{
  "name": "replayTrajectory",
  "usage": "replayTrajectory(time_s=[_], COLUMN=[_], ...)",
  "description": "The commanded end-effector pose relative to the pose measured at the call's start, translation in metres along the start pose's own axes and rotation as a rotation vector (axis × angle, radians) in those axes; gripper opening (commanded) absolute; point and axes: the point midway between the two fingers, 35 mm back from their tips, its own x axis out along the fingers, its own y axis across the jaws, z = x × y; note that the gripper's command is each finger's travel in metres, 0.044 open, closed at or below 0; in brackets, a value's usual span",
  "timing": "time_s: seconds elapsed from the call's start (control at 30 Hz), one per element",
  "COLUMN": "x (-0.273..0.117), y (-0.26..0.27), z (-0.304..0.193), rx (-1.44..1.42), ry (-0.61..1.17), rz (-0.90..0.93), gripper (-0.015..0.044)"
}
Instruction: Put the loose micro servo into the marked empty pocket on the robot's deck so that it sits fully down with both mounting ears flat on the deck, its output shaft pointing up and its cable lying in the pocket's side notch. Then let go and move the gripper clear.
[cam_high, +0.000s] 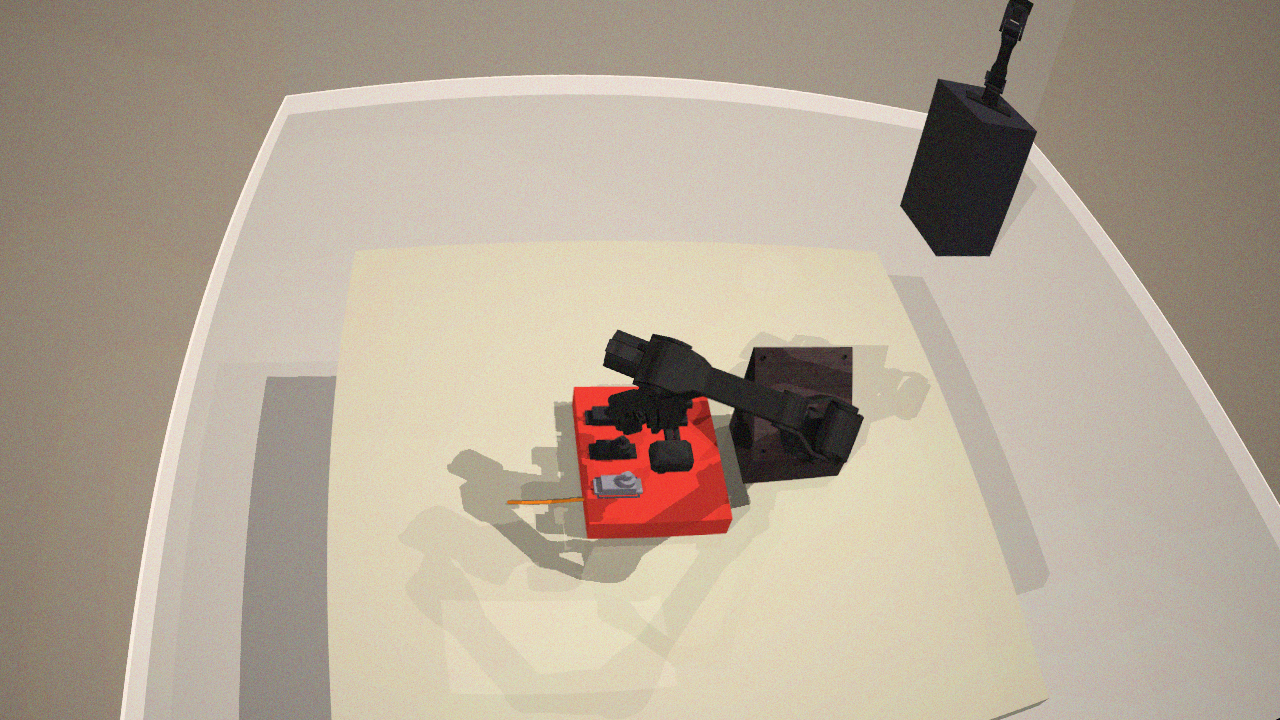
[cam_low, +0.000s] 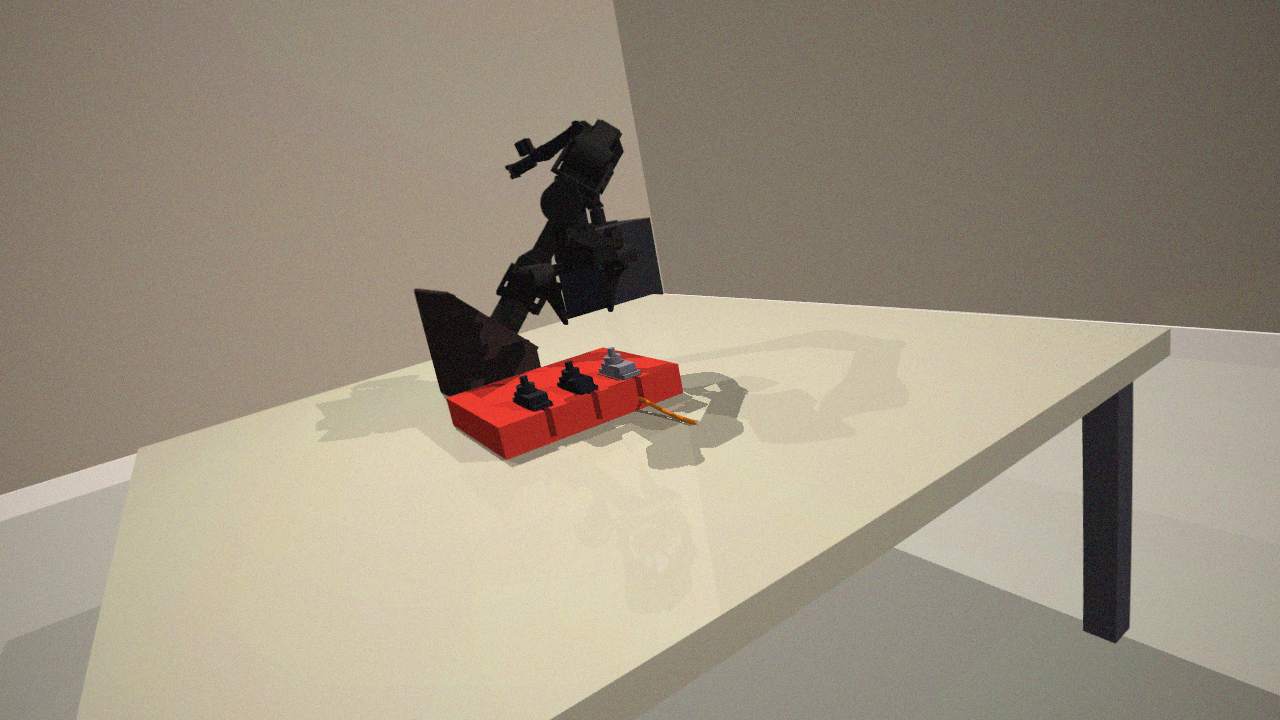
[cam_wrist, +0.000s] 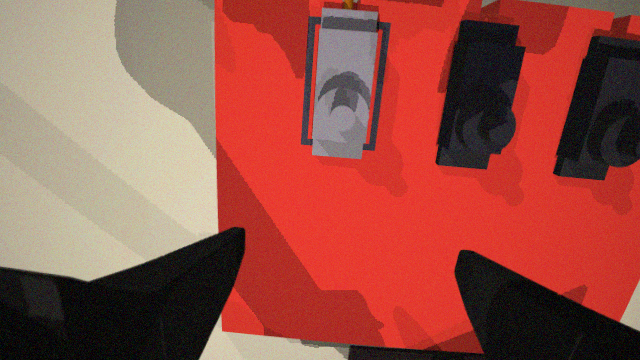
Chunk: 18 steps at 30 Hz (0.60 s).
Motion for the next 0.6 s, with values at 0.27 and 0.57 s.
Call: replayTrajectory(time_s=[0.27, 0.57], x=[-0.034, -0.06], y=[0.002, -0.001], z=[-0.036, -0.032], rx=[0.034, 0.108], ry=[0.003, 0.011], rz=[0.008, 0.025], gripper=[0.044, 0.044])
